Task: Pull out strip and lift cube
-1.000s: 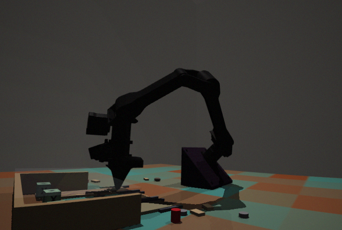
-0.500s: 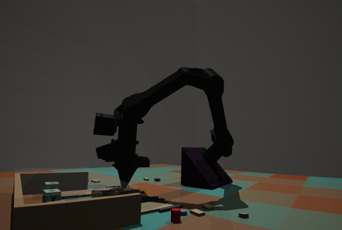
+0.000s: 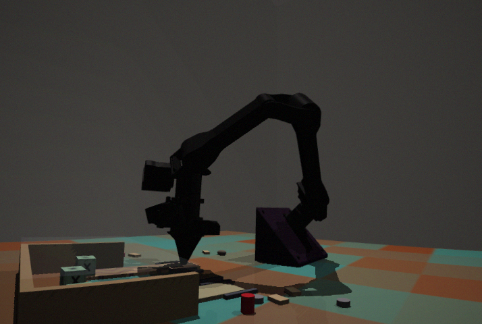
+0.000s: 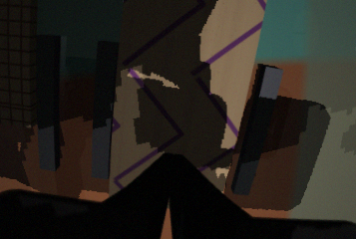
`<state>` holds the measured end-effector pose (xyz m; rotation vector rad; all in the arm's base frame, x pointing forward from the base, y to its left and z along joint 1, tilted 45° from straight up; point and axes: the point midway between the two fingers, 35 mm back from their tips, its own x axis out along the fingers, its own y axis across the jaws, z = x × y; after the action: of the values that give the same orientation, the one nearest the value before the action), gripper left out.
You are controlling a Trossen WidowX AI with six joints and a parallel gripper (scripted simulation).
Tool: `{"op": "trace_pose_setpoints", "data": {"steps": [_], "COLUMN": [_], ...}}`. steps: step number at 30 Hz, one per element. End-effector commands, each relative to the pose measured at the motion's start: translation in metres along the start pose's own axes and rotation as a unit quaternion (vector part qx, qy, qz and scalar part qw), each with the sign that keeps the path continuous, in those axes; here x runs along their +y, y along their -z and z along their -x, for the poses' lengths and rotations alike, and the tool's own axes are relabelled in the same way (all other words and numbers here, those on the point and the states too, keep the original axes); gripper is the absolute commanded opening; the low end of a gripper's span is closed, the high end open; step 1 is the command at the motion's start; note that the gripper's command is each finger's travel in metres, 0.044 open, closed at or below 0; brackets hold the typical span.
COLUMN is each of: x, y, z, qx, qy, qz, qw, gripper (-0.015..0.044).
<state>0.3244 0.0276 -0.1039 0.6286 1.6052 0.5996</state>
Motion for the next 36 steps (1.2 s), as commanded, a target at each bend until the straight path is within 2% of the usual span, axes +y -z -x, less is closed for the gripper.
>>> {"op": "trace_pose_setpoints", "data": {"steps": [1,36], "x": [-0.001,-0.001], "y": [0.013,0.066], "z": [-0.005,-0.005], "qx": [0.011,0.012], "qy": [0.001,0.001], "qz": [-0.003,-0.004], "qw": [1.0,1.0], "gripper": [0.0,0.0]}}
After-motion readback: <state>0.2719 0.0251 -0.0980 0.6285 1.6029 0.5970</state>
